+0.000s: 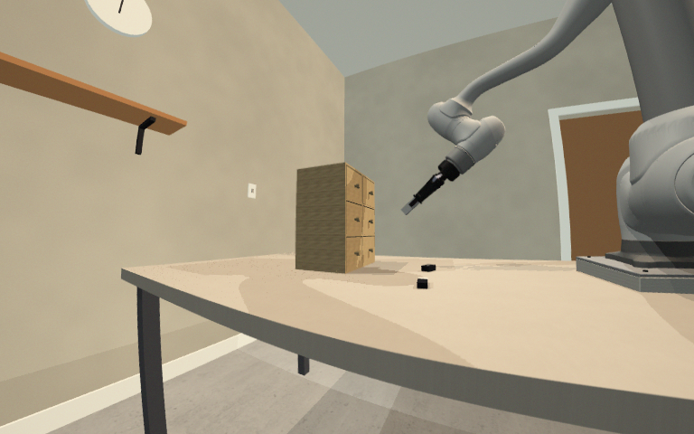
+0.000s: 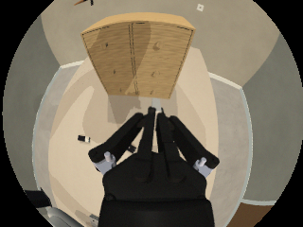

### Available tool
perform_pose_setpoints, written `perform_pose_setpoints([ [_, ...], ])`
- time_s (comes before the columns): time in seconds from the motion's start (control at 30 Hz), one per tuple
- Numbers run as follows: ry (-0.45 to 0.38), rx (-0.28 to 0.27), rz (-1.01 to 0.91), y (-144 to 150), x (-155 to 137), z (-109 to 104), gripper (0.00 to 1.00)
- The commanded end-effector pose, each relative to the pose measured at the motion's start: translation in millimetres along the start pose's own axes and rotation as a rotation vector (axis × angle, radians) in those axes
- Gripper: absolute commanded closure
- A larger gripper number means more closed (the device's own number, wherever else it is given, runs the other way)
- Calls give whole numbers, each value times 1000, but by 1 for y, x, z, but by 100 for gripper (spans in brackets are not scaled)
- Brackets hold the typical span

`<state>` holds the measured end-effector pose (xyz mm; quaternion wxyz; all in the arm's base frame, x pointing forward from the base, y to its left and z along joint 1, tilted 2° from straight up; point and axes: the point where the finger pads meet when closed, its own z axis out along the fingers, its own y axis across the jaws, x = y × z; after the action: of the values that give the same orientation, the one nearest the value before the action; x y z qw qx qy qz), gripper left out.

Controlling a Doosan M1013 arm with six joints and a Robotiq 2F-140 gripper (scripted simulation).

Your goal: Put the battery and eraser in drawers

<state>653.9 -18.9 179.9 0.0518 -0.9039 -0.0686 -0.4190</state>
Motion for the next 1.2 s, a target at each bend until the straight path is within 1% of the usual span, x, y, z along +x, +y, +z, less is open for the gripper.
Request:
perform_pose_setpoints([
  [0.0,183,5,-13,-2,-2,8,100],
  [0.07,209,5,-13,-1,-2,11,100],
  [0.13,209,5,-13,-1,-2,11,100],
  [0.37,296,5,-13,-1,-3,21,100],
  [0.53,337,5,-13,-1,-3,26,100],
  [0.63,351,5,-13,-1,-3,28,100],
  [1.03,364,4,-13,-1,-3,29,100],
  [1.07,364,4,-13,-1,-3,29,80],
  [1.17,364,4,-13,-1,-3,29,80],
])
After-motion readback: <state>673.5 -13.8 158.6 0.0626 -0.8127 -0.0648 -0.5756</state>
